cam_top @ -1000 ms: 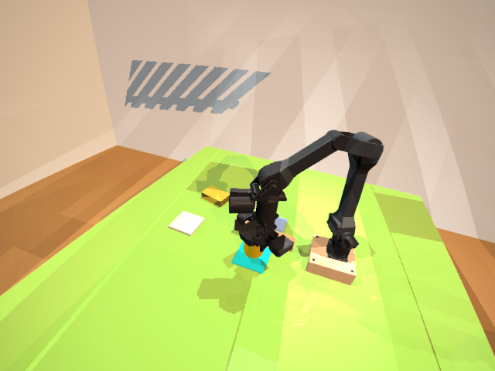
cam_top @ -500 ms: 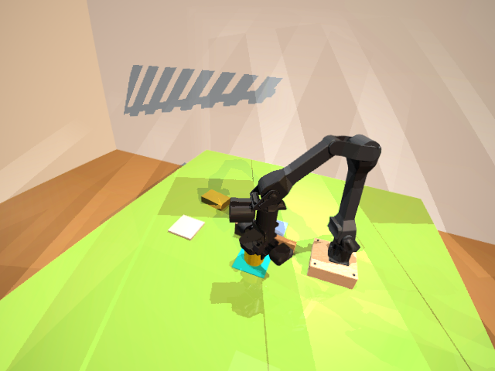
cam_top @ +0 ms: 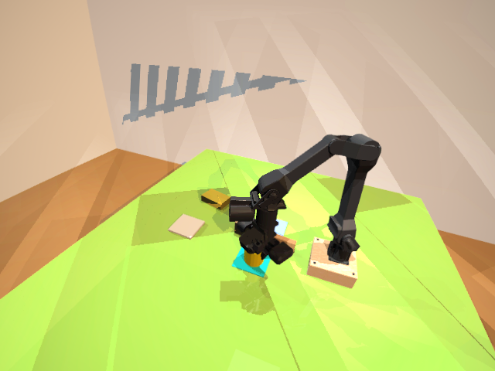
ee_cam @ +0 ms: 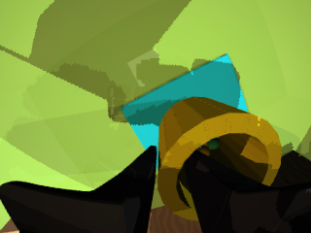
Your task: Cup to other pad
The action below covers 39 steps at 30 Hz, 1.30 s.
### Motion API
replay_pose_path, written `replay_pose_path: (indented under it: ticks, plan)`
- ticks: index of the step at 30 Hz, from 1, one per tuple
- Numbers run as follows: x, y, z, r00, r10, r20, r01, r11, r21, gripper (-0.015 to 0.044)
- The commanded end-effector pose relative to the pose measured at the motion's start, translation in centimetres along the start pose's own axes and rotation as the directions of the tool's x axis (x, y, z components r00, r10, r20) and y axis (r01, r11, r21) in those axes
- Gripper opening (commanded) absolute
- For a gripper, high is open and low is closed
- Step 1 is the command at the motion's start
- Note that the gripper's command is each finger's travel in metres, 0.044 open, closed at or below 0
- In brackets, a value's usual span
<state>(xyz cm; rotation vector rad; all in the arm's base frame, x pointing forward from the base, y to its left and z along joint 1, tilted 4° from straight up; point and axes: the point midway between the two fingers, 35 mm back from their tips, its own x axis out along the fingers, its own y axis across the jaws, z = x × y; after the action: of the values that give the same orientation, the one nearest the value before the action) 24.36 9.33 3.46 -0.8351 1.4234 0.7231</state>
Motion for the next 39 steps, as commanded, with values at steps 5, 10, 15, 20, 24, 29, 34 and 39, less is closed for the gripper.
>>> replay_pose_path:
  ticks: [5,10,15,20,24,29,34,39]
  plan:
    - [0.0,0.0,0.0,1.0,0.0,0.0,0.0,1.0,0.0,0.0147]
    - [-0.5,0.0,0.0,1.0,-0.001,0.0,0.001,1.0,0.0,0.0147]
    - [-1.2,0.0,0.1,1.0,-0.001,0.0,0.001,1.0,-0.001,0.0147]
    - [-1.9,-0.1,0.1,1.0,-0.002,0.0,0.002,1.0,-0.001,0.0147]
    - [-2.5,-0.1,0.1,1.0,-0.002,0.0,0.002,1.0,-0.001,0.0147]
    - [-3.2,0.0,0.1,1.0,-0.003,-0.001,0.003,1.0,-0.002,0.0147]
    - [-3.9,0.0,0.2,1.0,-0.004,-0.001,0.004,1.0,-0.002,0.0147]
    - [-4.6,0.0,0.2,1.0,-0.004,-0.001,0.004,1.0,-0.003,0.0147]
